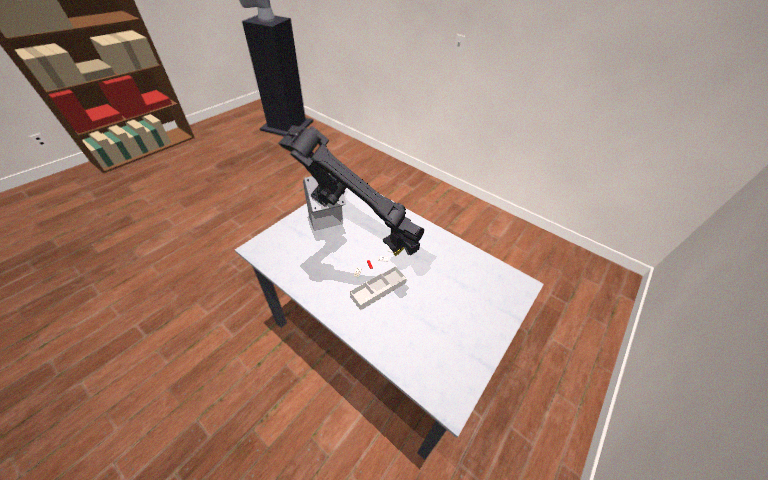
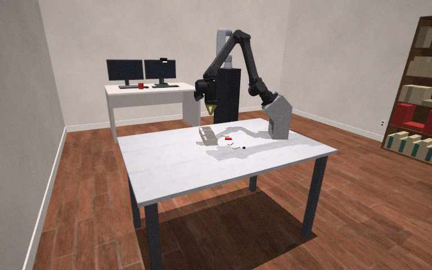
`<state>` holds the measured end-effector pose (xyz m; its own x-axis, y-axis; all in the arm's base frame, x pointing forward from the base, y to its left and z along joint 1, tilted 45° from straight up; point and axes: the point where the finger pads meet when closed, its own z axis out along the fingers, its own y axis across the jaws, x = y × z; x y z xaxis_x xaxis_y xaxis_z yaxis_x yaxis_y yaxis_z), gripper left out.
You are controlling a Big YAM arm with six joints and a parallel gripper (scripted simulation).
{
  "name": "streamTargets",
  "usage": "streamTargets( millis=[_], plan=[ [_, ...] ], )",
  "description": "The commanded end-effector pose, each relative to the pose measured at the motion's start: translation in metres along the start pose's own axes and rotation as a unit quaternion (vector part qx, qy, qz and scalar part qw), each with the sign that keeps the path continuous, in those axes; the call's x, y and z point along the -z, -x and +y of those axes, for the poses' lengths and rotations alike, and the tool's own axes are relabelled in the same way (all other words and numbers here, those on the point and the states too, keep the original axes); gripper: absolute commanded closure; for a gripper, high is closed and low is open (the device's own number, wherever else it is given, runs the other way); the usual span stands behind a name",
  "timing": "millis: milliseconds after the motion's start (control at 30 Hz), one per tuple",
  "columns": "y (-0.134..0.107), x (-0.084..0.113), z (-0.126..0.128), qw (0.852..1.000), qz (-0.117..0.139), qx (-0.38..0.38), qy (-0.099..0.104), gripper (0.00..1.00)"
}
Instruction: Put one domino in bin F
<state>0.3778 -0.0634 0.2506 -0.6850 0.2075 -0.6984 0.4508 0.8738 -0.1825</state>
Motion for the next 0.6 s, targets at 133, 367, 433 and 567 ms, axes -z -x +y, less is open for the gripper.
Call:
streamTargets(
  millis=[133, 367, 433, 567],
  plan=[
    [0.020, 0.031, 0.009, 1.000, -0.006, -0.017, 0.006, 0.91],
    [-0.019, -0.001, 0.026, 0.996, 0.001, 0.089, 0.002, 0.60],
    [-0.030, -0.011, 0.034, 0.994, -0.001, 0.112, 0.001, 0.60],
    [-0.042, -0.021, 0.043, 0.990, -0.002, 0.138, 0.001, 0.60]
  ],
)
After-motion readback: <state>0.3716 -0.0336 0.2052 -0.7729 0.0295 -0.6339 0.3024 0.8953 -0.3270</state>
